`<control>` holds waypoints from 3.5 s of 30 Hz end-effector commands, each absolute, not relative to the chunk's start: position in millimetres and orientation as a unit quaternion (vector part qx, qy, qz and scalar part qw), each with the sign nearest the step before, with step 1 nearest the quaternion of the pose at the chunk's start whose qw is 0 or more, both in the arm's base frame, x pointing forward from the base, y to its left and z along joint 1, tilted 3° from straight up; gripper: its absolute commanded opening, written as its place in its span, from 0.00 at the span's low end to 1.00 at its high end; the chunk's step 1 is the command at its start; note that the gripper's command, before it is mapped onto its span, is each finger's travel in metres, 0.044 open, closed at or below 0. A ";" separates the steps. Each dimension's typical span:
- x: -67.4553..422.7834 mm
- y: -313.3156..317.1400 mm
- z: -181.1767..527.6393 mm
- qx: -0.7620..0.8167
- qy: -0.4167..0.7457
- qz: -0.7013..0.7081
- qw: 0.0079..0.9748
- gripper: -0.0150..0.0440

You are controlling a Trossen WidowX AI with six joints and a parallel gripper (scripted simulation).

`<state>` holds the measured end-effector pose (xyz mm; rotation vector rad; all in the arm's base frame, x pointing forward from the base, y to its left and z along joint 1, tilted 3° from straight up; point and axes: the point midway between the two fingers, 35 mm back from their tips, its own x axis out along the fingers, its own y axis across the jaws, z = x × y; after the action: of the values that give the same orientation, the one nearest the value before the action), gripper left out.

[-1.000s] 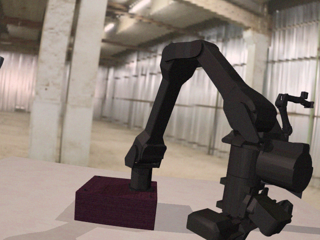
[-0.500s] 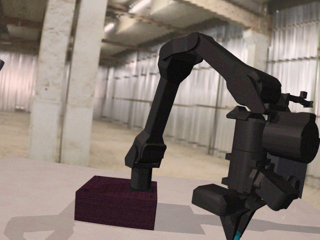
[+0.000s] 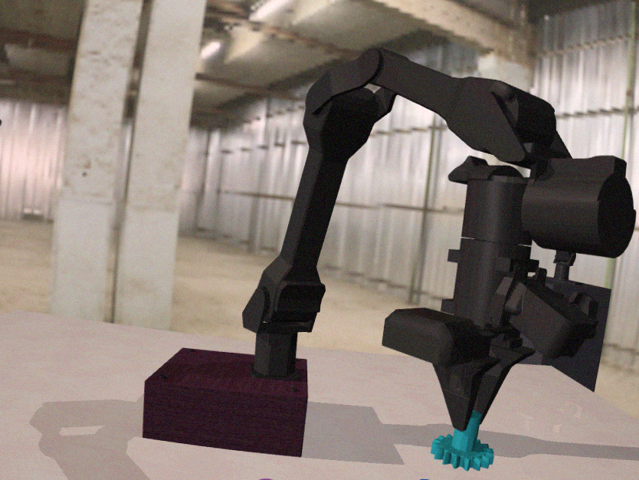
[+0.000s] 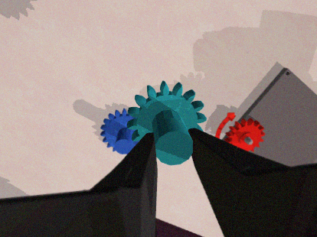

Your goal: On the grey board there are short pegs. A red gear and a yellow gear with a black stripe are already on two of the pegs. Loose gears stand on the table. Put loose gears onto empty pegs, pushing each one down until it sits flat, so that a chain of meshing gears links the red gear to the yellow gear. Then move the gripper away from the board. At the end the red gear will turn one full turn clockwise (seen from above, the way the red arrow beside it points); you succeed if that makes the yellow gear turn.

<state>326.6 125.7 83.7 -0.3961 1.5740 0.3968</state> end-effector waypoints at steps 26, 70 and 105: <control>324.6 85.2 106.4 -0.176 0.695 0.175 0.675 0.25; 295.1 -24.0 65.1 -0.179 0.696 0.172 0.673 0.25; 251.2 -81.0 37.8 -0.180 0.699 0.171 0.671 0.25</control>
<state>251.6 -79.3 37.1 -0.3977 1.5785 0.3892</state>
